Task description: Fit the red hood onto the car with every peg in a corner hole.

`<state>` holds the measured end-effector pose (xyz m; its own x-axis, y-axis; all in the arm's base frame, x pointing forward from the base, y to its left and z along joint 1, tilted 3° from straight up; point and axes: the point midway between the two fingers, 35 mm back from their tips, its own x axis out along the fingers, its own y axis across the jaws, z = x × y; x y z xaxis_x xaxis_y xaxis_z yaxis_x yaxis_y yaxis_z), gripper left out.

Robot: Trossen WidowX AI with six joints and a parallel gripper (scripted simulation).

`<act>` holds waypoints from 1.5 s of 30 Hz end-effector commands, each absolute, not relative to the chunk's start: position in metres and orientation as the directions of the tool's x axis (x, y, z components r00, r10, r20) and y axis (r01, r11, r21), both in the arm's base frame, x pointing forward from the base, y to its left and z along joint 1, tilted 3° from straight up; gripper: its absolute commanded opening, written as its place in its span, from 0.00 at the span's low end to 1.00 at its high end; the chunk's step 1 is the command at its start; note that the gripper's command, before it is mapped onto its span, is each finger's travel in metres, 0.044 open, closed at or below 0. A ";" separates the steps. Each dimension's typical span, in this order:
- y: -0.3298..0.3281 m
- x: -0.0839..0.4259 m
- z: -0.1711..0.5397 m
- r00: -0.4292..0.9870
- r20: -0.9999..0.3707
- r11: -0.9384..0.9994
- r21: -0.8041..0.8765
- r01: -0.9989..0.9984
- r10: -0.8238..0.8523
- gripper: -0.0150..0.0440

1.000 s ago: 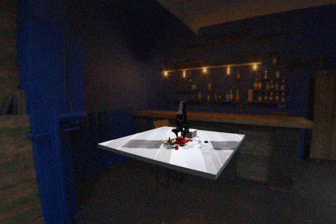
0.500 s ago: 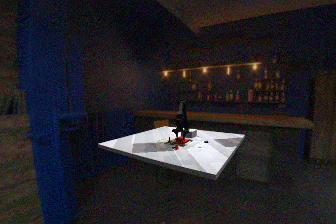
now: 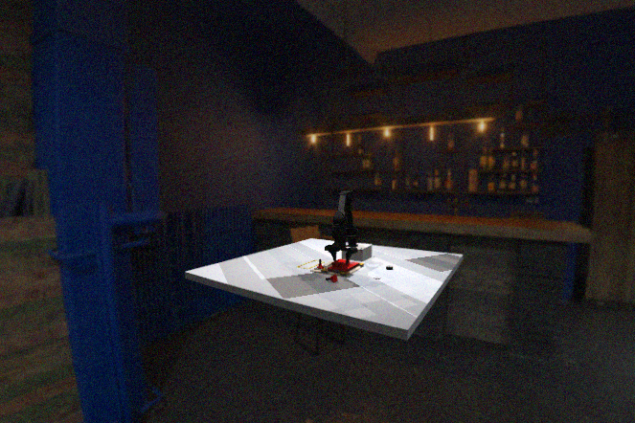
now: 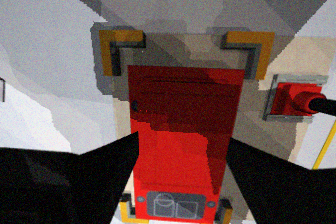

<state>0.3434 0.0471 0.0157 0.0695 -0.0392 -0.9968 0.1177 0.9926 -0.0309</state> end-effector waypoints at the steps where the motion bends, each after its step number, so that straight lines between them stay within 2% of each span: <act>1: 0.047 0.344 0.013 0.070 -0.997 0.992 -0.034 0.118 -0.043 0.25; 11: 0.047 0.344 0.013 0.070 -0.997 0.993 -0.031 0.118 -0.039 0.25; 28: 0.047 0.343 0.013 0.069 -0.997 0.993 -0.031 0.118 -0.039 1.00; 33: 0.048 0.344 0.019 0.069 -0.997 0.993 -0.032 0.118 -0.040 1.00; 40: 0.051 0.340 0.081 0.066 -0.997 0.992 -0.037 0.118 -0.045 1.00; 45: 0.051 0.339 0.083 0.066 -0.997 0.992 -0.038 0.119 -0.046 1.00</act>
